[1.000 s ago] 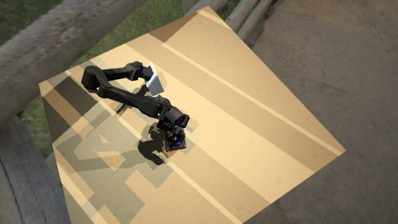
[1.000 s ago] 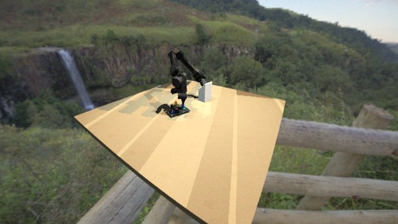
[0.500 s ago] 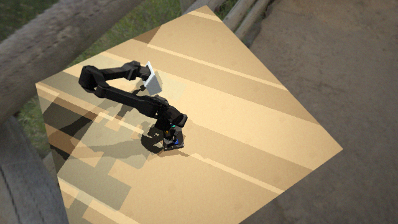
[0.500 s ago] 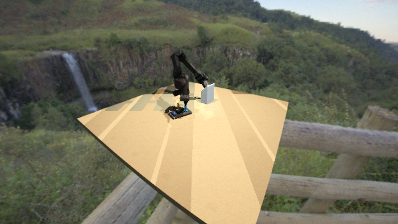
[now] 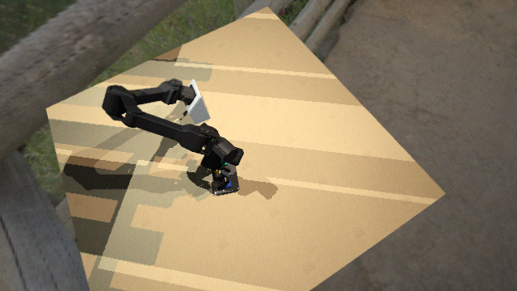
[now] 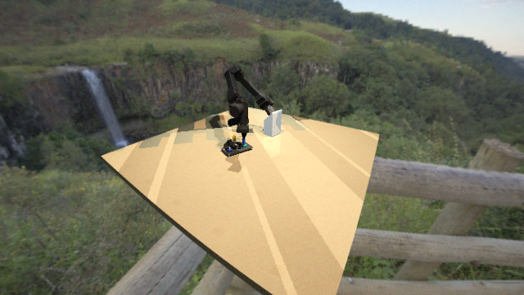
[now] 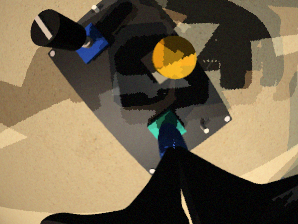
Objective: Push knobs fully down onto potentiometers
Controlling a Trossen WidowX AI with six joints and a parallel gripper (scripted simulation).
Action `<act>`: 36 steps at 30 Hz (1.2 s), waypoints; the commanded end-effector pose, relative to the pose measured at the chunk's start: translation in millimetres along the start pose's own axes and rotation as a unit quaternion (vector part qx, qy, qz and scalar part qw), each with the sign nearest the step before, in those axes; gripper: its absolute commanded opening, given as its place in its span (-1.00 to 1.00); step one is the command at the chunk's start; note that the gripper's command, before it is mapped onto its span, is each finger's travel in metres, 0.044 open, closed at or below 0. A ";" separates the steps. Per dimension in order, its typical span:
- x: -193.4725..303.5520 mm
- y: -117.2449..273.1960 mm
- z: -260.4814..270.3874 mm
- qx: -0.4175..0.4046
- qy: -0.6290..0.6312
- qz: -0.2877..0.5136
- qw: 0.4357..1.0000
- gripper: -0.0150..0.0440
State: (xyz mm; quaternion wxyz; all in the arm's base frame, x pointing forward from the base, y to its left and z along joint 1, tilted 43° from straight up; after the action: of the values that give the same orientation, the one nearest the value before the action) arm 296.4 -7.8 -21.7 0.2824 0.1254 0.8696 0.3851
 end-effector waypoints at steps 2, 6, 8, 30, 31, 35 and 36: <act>-1.3 -7.2 0.0 0.004 -0.003 0.001 1.000 -0.49; -1.4 -7.0 0.0 0.004 -0.003 0.001 1.000 -0.49; -1.4 -5.7 0.1 0.004 -0.003 0.001 1.000 -0.49; 0.4 11.7 -0.5 0.009 0.002 0.003 1.000 -0.14; 0.4 11.7 -0.5 0.009 0.002 0.003 1.000 -0.05; 0.2 12.4 -0.5 0.007 0.002 0.004 1.000 0.13; -0.4 14.4 -0.4 0.002 0.001 0.009 1.000 0.04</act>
State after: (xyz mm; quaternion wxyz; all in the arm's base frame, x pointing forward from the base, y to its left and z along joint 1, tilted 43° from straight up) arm 295.7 -0.1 -12.6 0.2788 0.1305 0.8729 0.3785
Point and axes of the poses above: the point midway between the two fingers, 35 mm back from their tips, its own y axis back along the fingers, its own z axis across the jaws, x = y × z, the point moved 2 cm from there along y, back along the fingers, and after that the axes turned 12 degrees about y, right-handed, at the moved point
